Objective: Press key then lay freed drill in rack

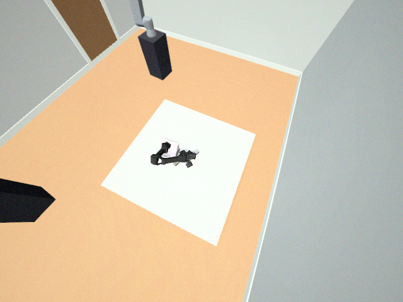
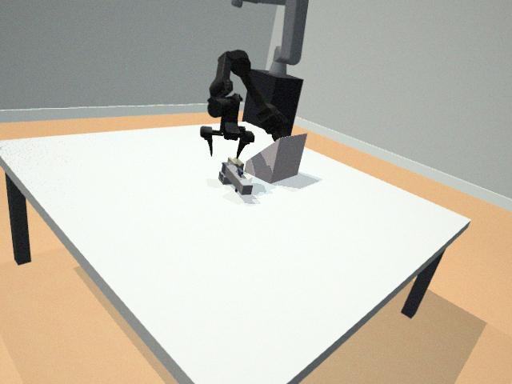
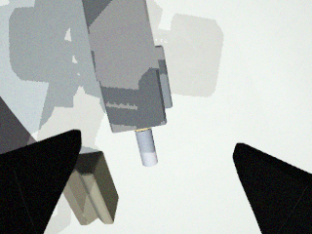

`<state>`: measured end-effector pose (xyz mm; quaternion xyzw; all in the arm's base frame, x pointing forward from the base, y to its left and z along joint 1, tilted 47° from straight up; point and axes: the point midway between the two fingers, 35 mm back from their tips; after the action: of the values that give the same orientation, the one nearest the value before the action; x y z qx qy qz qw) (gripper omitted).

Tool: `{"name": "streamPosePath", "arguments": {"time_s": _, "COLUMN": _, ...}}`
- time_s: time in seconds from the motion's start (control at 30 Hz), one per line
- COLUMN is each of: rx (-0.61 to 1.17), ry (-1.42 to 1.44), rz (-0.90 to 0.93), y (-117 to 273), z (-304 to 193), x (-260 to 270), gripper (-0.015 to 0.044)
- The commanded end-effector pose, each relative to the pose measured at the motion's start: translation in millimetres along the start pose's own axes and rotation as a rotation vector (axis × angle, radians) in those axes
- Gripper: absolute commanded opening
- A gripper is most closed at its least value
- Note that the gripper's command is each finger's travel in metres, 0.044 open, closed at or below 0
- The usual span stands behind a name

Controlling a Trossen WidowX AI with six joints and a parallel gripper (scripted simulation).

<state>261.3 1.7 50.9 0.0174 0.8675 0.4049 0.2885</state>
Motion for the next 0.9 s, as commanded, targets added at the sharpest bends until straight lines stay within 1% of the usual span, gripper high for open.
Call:
{"name": "streamPosePath", "arguments": {"time_s": 0.0, "rx": 0.029, "ry": 0.281, "rz": -0.018, "y": -15.4, "z": -38.0, "x": 0.8, "gripper": 0.0440}}
{"name": "streamPosePath", "arguments": {"time_s": 0.53, "rx": 0.029, "ry": 0.281, "rz": -0.018, "y": -15.7, "z": -37.9, "x": 0.8, "gripper": 0.0440}}
{"name": "streamPosePath", "arguments": {"time_s": 0.87, "rx": 0.028, "ry": 0.281, "rz": -0.018, "y": -28.4, "z": -33.8, "x": 1.1, "gripper": 0.0440}}
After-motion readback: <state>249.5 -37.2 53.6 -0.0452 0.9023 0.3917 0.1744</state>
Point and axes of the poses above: the point midway between the two fingers, 35 mm back from their tips, its own y axis back along the fingers, its own x axis across the jaws, z = x × y, and after that the axes turned 2 degrees about -y, right-handed
